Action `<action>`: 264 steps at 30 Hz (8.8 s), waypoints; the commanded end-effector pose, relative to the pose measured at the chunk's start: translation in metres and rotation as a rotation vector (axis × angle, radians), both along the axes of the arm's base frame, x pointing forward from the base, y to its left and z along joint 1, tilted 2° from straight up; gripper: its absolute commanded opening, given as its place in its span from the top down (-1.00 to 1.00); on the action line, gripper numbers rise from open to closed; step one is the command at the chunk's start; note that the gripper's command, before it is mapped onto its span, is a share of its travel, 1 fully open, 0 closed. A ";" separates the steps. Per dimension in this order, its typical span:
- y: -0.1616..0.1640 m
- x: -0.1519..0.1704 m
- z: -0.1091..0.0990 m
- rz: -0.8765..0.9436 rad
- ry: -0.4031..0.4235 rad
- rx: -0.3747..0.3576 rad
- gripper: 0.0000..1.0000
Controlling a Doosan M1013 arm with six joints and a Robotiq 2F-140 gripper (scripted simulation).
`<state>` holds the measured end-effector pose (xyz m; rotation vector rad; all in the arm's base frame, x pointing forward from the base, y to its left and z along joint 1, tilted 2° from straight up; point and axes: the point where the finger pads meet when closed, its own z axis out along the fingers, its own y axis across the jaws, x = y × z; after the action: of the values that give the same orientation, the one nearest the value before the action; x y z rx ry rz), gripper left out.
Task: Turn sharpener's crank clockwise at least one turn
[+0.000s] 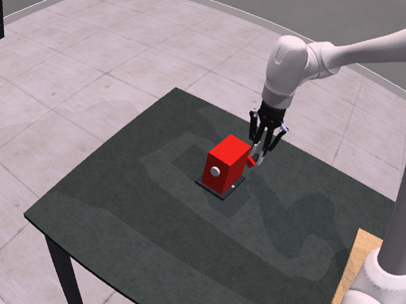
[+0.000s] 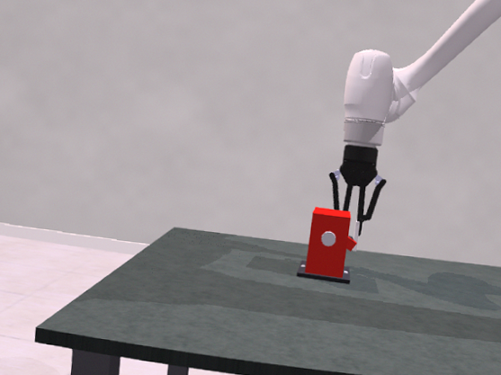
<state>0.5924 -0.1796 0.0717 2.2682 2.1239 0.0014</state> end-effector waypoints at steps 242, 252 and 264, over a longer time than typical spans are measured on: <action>-0.001 0.044 0.079 0.000 0.000 0.000 0.36; -0.001 0.044 0.079 0.000 0.000 0.000 0.36; -0.001 0.044 0.079 0.000 0.000 0.000 0.36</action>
<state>0.6362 -0.1807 0.1506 2.2682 2.1239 0.0015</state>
